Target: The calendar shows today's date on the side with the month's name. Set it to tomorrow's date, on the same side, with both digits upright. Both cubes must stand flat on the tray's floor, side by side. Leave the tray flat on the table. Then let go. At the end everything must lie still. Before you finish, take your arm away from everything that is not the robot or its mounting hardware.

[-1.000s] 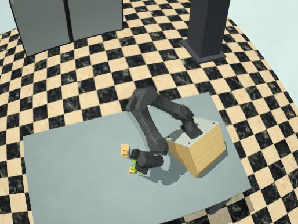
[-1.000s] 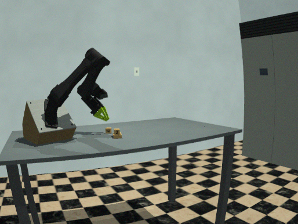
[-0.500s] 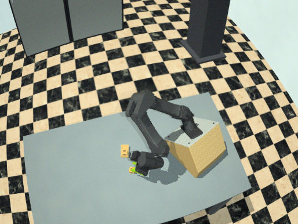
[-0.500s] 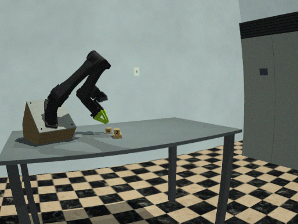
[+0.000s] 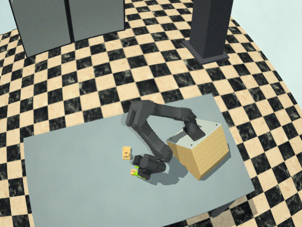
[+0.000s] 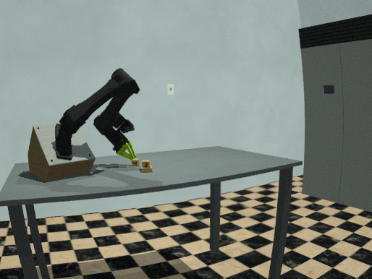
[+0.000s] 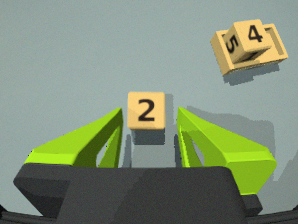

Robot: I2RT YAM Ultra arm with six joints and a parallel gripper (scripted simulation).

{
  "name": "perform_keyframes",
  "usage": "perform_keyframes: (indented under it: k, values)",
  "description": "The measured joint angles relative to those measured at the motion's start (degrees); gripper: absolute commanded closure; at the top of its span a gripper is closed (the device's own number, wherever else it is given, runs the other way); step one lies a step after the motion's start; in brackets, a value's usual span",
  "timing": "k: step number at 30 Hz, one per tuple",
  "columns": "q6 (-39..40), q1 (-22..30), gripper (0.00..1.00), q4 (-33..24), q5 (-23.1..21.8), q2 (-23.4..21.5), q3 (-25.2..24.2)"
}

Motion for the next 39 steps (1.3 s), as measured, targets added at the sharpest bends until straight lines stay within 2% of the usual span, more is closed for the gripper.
perform_keyframes:
  k: [7,16,39]
  values:
    - [-3.1,-1.7,0.55,5.9,-1.3,3.5,0.8]
    - [-5.2,-2.9,0.55,10.2,-2.3,5.7,1.2]
    - [-7.1,-3.2,0.55,13.8,-3.2,6.8,1.7]
